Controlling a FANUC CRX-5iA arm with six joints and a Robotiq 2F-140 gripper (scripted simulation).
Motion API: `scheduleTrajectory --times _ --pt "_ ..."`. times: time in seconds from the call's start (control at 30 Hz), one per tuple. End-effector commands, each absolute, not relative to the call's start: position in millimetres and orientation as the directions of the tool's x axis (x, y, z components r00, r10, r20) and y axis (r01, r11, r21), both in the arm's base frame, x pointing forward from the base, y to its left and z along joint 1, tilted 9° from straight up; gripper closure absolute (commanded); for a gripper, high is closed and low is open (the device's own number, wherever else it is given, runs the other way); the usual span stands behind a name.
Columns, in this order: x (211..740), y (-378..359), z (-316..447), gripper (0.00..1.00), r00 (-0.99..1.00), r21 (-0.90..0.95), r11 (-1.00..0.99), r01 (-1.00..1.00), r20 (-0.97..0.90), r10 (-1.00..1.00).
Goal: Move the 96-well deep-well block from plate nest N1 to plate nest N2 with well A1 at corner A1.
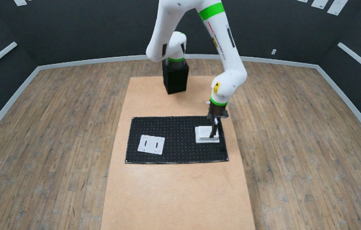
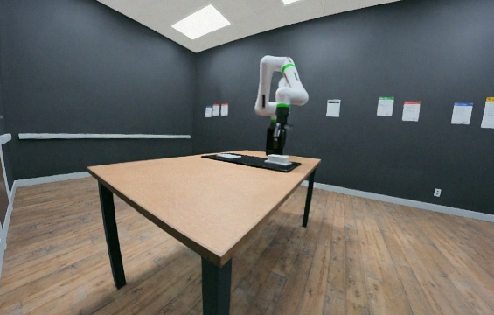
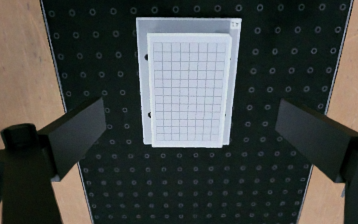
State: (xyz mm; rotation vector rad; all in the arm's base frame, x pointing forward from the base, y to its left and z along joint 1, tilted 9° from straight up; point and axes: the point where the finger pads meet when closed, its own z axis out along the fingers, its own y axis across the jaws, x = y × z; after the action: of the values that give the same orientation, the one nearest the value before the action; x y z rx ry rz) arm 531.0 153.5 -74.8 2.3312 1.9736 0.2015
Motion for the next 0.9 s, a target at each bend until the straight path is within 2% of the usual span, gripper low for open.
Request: scheduleTrajectory --times 0.0,0.87 --pt "531.6 153.8 -74.1 0.00 0.161 0.147 -0.167 0.975 0.049 0.986" --pt "534.0 80.4 -75.5 0.00 0.161 0.147 -0.167 0.975 0.049 0.986"
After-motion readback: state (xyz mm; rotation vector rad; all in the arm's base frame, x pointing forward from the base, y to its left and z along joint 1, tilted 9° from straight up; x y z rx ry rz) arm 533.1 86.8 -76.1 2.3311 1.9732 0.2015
